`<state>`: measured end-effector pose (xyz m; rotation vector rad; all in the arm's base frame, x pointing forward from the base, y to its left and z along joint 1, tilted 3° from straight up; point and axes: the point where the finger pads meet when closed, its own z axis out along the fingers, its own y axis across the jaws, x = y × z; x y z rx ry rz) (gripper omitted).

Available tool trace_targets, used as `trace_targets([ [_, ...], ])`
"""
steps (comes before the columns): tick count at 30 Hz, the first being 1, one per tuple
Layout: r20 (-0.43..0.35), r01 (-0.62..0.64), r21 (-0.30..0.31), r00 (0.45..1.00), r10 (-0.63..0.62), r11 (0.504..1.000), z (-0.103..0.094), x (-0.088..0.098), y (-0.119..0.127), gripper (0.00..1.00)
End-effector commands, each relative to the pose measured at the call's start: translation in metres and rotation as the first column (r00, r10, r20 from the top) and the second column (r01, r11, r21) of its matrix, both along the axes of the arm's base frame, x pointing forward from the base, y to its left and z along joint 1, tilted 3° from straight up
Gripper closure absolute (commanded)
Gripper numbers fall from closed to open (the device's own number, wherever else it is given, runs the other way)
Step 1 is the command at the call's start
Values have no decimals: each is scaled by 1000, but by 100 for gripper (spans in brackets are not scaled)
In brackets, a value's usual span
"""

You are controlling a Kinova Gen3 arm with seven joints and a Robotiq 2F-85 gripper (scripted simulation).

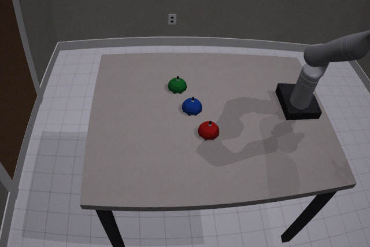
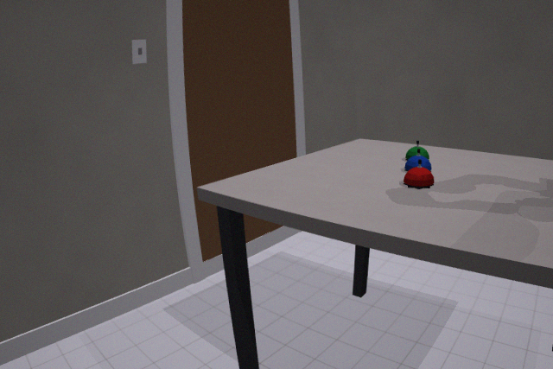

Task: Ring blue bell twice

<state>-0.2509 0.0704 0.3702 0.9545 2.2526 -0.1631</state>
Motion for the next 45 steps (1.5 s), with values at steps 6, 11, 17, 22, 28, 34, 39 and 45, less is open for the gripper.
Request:
trace_targets([
  [6,-37,21,-28,999,-22,999,-11,6,34,0],
  [11,-79,30,-53,996,-34,998,-23,15,67,0],
  [17,-123,38,-74,991,-47,997,-35,28,98,0],
  [22,-190,48,-98,980,-66,994,-53,54,143,0],
  [28,-287,58,-115,954,-89,992,-77,101,198,0],
  [34,-356,66,-115,929,-103,991,-95,144,231,0],
  [39,-443,78,-97,889,-113,992,-118,208,265,0],
  [45,-522,96,-58,846,-112,994,-141,283,286,0],
])
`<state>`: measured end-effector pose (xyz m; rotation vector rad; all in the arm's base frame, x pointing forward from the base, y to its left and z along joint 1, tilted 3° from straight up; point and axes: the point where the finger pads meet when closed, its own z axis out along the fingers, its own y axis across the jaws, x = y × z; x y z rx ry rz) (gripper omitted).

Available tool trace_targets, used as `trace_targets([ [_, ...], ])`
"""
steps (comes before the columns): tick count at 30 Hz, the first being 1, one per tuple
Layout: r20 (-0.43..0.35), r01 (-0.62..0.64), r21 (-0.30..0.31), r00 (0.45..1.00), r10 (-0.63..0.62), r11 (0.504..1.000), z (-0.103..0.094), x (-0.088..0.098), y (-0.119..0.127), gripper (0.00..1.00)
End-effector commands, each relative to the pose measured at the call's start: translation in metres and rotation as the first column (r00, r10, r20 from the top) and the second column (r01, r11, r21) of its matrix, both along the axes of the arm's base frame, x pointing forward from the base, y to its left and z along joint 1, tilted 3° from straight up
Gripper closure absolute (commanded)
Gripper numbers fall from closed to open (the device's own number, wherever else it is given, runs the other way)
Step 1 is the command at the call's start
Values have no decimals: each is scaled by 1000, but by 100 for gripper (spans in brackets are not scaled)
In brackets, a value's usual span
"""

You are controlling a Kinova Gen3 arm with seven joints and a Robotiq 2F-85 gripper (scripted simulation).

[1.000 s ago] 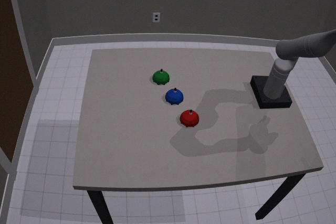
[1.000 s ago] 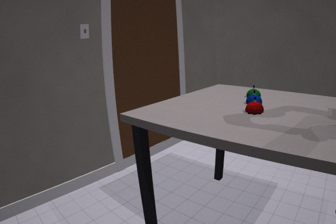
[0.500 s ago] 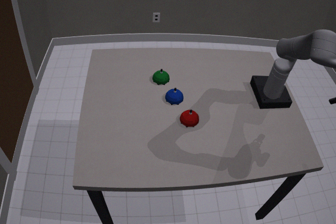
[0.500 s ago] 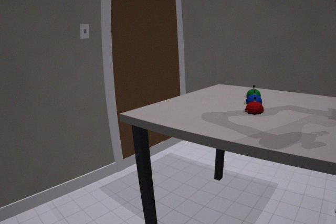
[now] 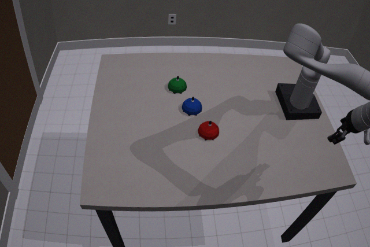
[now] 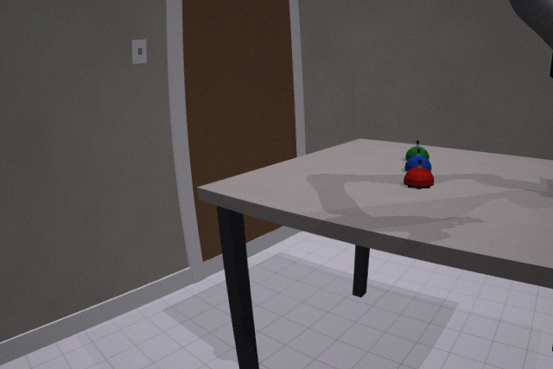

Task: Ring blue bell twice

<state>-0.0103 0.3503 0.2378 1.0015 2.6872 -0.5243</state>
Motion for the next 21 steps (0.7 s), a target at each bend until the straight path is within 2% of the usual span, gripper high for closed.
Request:
trace_targets([
  [1,-32,84,-6,996,-84,996,-9,42,7,0],
  [12,-32,84,-6,996,-84,996,-9,42,7,0],
  [13,-48,90,4,995,-89,996,-14,58,9,0],
  [21,-48,90,4,995,-89,996,-14,58,9,0],
])
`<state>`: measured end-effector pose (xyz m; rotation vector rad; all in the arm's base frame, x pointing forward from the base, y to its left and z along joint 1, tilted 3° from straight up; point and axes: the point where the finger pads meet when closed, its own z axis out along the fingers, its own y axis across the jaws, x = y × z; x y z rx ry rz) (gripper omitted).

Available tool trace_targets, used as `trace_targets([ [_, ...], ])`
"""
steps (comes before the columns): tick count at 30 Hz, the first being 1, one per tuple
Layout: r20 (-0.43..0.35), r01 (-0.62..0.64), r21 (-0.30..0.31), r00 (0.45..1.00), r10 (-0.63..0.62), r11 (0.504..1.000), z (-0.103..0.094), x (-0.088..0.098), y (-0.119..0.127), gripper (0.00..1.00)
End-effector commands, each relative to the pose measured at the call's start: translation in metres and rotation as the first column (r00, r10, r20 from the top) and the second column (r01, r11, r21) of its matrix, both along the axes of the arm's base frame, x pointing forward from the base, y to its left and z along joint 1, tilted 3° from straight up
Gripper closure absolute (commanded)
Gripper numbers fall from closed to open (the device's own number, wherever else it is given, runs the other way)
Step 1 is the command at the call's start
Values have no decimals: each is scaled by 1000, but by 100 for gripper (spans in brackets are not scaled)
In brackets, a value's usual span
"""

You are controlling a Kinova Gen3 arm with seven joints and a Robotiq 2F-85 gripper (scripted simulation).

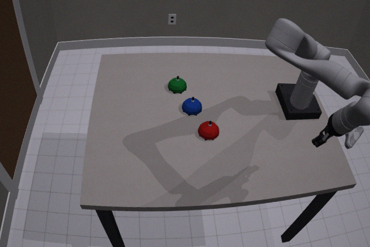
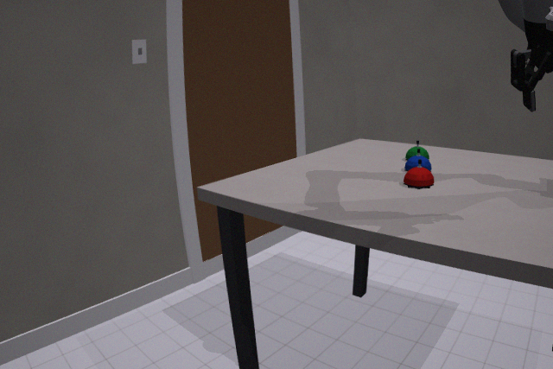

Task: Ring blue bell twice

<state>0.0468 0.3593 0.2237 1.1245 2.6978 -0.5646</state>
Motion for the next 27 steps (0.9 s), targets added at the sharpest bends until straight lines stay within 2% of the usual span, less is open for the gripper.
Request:
trace_targets([
  [1,0,3,1,1000,-3,1000,0,1,0,0],
  [2,-15,9,13,1000,-9,1000,-4,17,2,0],
  [11,-15,9,13,1000,-9,1000,-4,17,2,0],
  [12,-28,15,26,1000,-14,1000,-9,33,3,0],
  [21,-28,15,26,1000,-14,1000,-9,33,3,0],
  [22,-41,21,40,999,-19,999,-13,49,3,0],
  [27,-41,21,40,999,-19,999,-13,49,3,0],
])
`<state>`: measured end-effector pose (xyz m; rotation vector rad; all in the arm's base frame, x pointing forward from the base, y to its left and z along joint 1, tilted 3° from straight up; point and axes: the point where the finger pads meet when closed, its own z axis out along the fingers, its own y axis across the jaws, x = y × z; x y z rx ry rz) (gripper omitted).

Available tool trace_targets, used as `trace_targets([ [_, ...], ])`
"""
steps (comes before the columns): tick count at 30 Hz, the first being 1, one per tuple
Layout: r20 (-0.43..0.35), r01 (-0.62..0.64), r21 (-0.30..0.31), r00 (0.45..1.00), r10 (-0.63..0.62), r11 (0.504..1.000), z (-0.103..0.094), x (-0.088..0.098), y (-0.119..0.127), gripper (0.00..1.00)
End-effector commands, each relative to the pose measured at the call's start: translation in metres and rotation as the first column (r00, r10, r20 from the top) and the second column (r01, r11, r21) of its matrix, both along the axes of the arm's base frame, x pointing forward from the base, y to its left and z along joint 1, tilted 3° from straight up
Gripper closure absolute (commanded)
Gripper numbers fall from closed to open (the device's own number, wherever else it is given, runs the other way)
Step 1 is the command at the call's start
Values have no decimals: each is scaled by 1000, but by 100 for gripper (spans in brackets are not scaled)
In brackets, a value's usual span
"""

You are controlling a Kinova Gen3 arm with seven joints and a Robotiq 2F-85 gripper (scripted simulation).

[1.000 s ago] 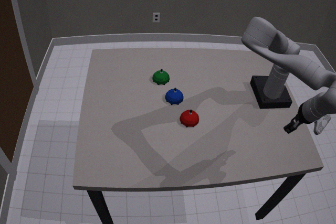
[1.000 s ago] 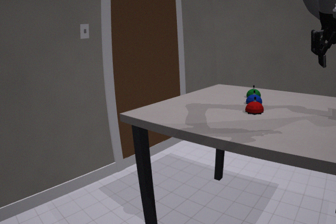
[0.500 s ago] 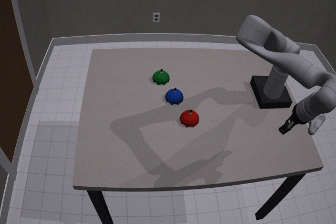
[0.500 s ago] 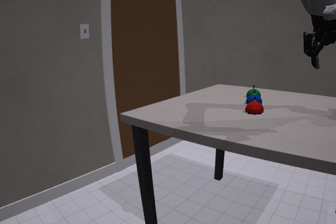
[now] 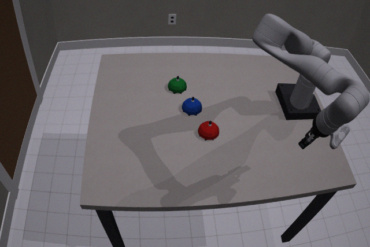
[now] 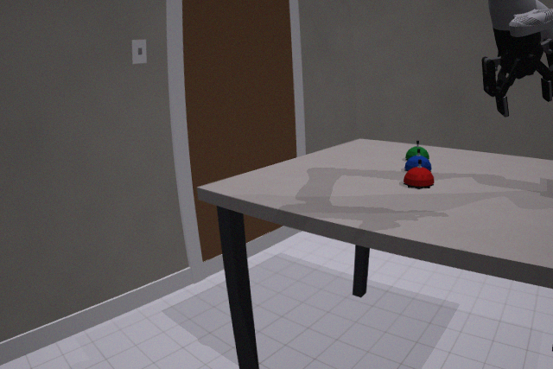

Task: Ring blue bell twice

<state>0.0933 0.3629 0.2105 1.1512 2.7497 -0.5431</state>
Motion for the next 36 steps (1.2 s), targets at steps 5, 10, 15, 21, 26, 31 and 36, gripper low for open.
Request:
trace_targets([
  [5,-13,14,14,1000,-14,1000,-4,19,-1,0],
  [10,-13,14,14,1000,-14,1000,-4,19,-1,0],
  [15,-25,20,29,1000,-20,999,-9,35,-2,0],
  [21,-25,20,29,1000,-20,999,-9,35,-2,0],
  [26,-35,27,44,999,-25,999,-13,52,-4,0],
  [31,-35,27,44,999,-25,999,-13,52,-4,0],
  [36,-44,33,59,999,-31,998,-17,68,-7,0],
])
